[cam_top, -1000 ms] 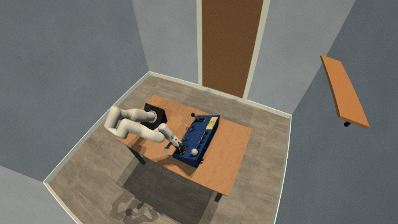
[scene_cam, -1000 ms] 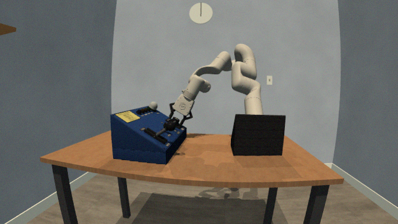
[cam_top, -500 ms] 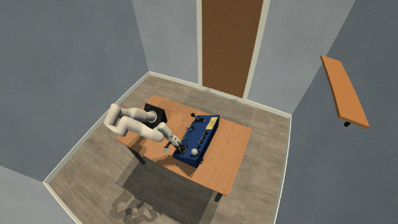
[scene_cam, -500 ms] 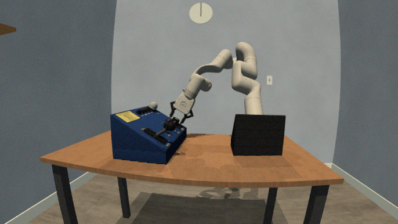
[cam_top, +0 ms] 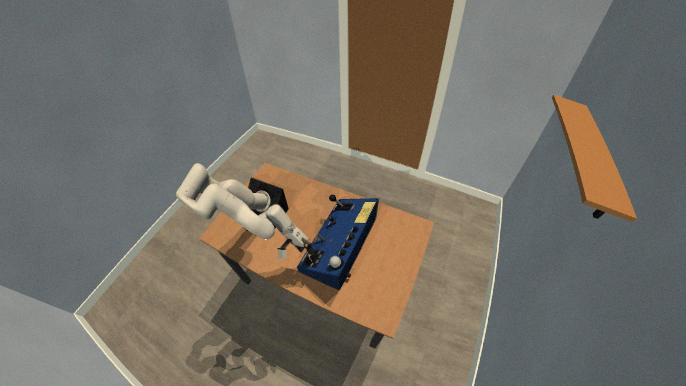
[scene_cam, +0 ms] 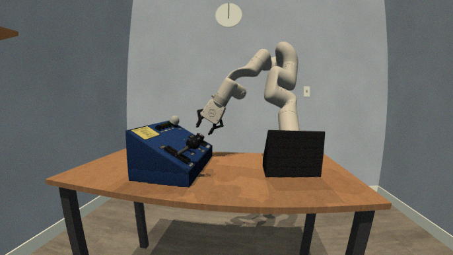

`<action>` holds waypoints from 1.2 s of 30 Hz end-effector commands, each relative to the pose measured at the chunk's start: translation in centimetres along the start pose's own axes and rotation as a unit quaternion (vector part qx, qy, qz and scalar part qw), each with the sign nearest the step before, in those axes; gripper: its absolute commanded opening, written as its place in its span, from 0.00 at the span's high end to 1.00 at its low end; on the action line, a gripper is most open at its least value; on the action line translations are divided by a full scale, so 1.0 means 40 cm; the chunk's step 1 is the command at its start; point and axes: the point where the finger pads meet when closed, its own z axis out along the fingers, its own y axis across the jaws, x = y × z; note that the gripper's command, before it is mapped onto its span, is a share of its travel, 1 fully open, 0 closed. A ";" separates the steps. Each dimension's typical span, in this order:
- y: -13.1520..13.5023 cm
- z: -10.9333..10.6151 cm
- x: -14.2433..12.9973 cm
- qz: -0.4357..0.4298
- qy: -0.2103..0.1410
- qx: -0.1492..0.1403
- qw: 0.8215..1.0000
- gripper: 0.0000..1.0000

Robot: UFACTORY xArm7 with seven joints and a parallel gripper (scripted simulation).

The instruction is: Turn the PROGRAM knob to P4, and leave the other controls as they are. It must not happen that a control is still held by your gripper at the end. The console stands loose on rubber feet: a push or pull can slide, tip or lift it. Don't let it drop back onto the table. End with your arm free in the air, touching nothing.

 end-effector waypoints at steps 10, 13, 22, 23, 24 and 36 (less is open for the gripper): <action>-0.001 -0.126 0.002 -0.002 -0.004 -0.007 1.000 0.24; -0.002 -0.158 0.002 -0.002 -0.004 -0.007 1.000 0.24; -0.003 -0.224 0.003 -0.002 -0.004 -0.007 1.000 0.24; -0.003 -0.224 0.003 -0.002 -0.004 -0.007 1.000 0.24; -0.003 -0.229 0.003 -0.002 -0.004 -0.007 1.000 0.24; -0.003 -0.243 0.003 -0.002 -0.004 -0.007 1.000 0.00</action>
